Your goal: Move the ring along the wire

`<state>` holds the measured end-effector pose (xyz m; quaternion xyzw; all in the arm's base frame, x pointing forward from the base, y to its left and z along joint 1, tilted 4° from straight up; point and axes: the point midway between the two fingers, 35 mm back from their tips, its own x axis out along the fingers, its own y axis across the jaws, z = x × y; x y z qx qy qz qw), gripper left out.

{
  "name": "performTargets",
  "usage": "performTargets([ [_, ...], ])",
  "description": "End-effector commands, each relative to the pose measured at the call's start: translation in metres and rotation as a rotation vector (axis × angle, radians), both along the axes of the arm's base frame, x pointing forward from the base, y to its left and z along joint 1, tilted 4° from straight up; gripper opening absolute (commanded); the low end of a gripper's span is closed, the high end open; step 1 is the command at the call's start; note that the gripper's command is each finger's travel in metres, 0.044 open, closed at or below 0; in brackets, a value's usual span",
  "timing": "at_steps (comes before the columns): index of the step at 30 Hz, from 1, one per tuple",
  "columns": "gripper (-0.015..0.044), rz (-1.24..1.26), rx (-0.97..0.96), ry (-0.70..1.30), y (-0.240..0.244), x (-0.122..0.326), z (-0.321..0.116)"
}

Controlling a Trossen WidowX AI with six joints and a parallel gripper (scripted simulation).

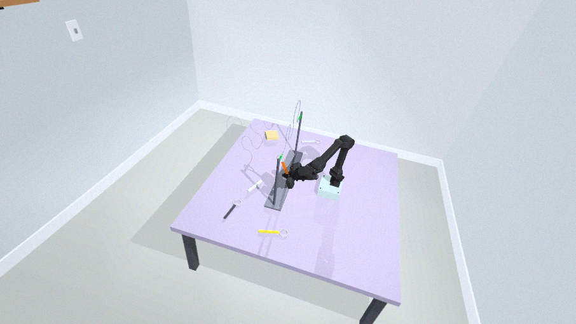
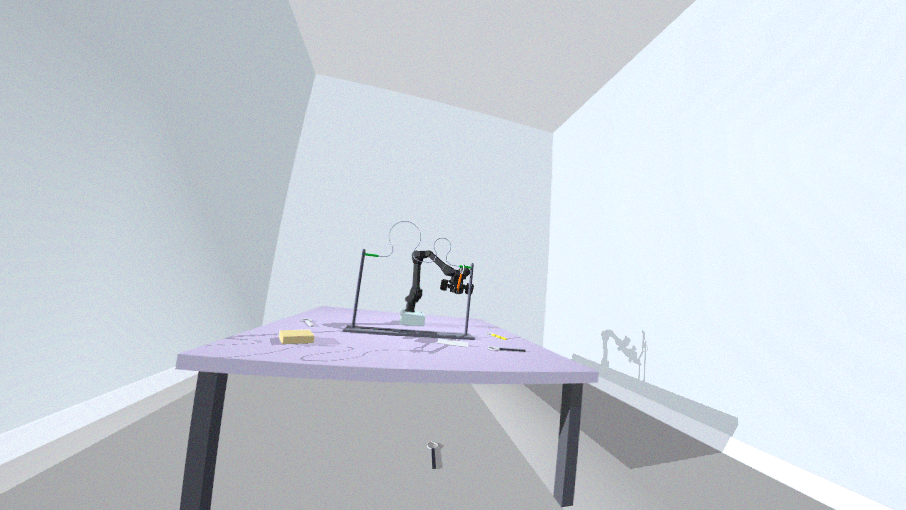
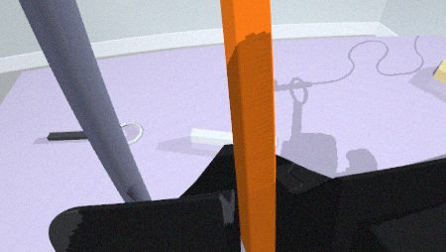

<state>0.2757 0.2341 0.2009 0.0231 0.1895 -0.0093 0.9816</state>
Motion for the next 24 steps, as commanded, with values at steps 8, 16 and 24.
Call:
performTargets([
  [8, 0.0113, 0.000, 0.000, 0.000, 0.000, 0.000, 0.000],
  [16, 0.0160, -0.004, 0.003, 0.007, 0.002, -0.021, 0.007],
  [24, 0.0160, -0.004, 0.005, 0.003, 0.000, -0.046, 0.018],
])
